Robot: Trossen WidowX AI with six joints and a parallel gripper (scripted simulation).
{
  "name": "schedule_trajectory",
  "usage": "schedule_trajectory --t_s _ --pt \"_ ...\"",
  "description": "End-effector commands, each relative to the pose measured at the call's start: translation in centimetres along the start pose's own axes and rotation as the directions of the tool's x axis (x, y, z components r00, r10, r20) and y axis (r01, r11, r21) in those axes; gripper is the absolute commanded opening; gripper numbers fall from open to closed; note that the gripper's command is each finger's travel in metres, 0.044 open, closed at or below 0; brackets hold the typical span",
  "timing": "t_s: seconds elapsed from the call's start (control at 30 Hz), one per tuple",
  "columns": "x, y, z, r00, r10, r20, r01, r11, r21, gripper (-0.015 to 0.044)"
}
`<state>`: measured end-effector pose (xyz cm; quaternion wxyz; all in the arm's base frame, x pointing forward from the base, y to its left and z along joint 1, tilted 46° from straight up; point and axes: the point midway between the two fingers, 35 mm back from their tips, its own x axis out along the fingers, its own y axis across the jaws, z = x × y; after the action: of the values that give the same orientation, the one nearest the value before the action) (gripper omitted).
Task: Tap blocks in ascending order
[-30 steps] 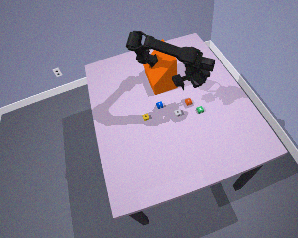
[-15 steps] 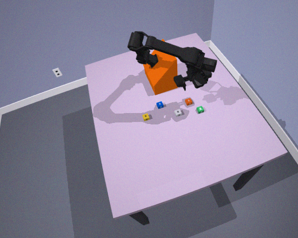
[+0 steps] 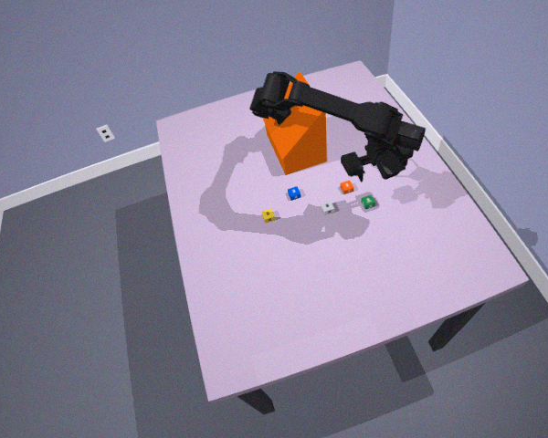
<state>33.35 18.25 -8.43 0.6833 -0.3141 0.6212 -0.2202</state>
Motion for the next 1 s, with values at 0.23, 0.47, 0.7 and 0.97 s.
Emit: schedule_trajectory --t_s 0.23,0.47,0.7,0.97 --pt "-0.1 0.1 0.3 1.000 -0.001 0.003 0.001 1.000 -0.003 0.0400" --pt "-0.1 -0.9 0.4 1.000 -0.001 0.003 0.001 1.000 -0.003 0.0400" --pt "-0.3 -10.4 -1.0 1.000 -0.004 0.002 0.004 1.000 -0.006 0.0400" --pt "0.0 -13.6 -2.3 1.000 -0.008 0.001 0.008 1.000 -0.006 0.0400"
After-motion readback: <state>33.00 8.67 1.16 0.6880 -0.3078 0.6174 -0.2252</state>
